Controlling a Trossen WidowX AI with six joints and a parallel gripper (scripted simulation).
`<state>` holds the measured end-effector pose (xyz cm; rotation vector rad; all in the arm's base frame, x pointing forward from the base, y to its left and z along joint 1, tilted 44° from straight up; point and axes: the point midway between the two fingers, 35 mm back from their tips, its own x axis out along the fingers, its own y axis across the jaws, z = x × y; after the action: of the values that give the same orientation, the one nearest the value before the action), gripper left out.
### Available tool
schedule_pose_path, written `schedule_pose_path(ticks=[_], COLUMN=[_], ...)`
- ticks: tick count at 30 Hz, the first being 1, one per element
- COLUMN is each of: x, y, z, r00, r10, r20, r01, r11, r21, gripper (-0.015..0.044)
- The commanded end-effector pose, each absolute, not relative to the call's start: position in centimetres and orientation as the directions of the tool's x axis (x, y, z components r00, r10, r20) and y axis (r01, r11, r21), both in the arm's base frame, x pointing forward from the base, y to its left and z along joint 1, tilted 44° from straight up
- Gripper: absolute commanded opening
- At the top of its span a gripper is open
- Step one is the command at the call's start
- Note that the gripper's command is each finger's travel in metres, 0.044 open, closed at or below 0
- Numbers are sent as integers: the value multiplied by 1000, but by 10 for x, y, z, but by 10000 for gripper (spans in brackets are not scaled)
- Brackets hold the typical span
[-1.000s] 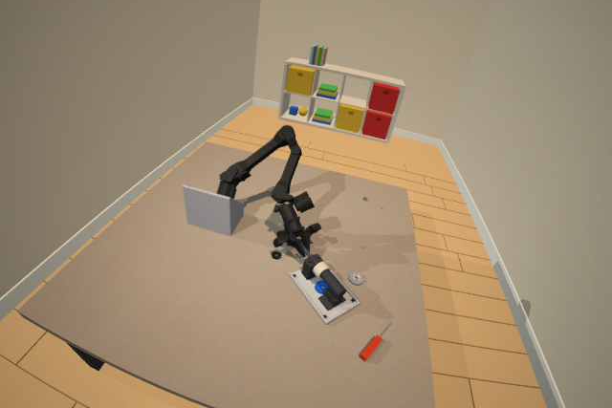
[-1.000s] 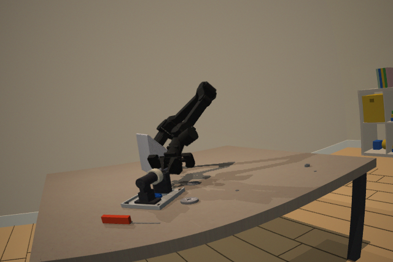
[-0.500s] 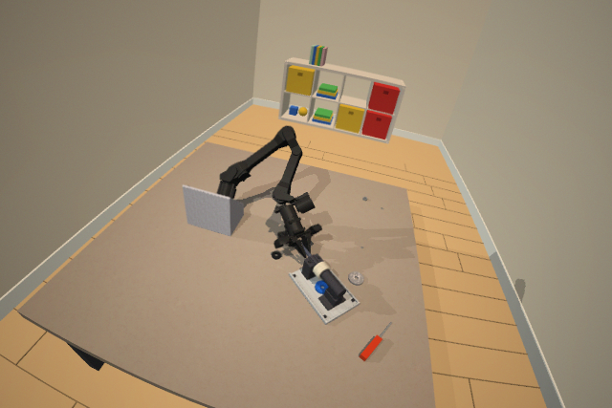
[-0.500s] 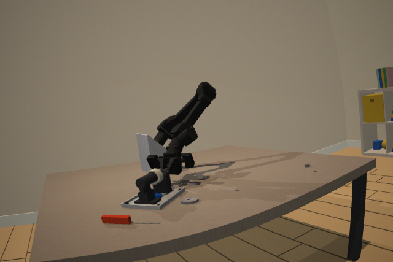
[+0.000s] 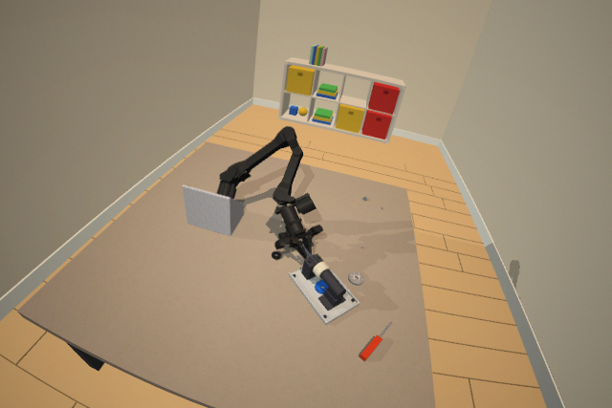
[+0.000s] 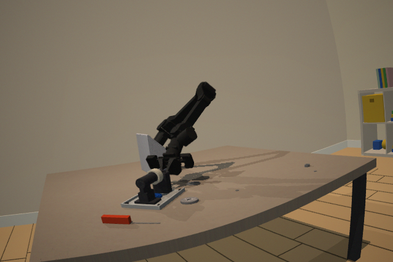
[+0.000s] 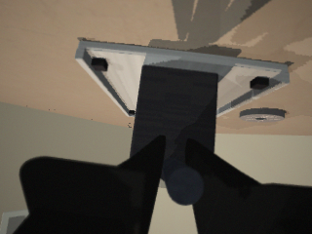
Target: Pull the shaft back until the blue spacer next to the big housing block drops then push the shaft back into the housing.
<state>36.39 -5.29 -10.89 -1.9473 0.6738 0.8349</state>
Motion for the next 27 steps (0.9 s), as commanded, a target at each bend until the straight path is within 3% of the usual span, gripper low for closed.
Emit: schedule_pose_path(ticks=[1,20,27], x=[366,369,366], y=[-55,-57,-54], z=[-110,-111,-111], r00=[626,626,624], r10=[-131,-131,-126], r20=[-769,-769,-771], r01=[-725,-725,-725], r11=[-461,-462,-462], r21=[-511,-511,-511], gripper=[0,0,184])
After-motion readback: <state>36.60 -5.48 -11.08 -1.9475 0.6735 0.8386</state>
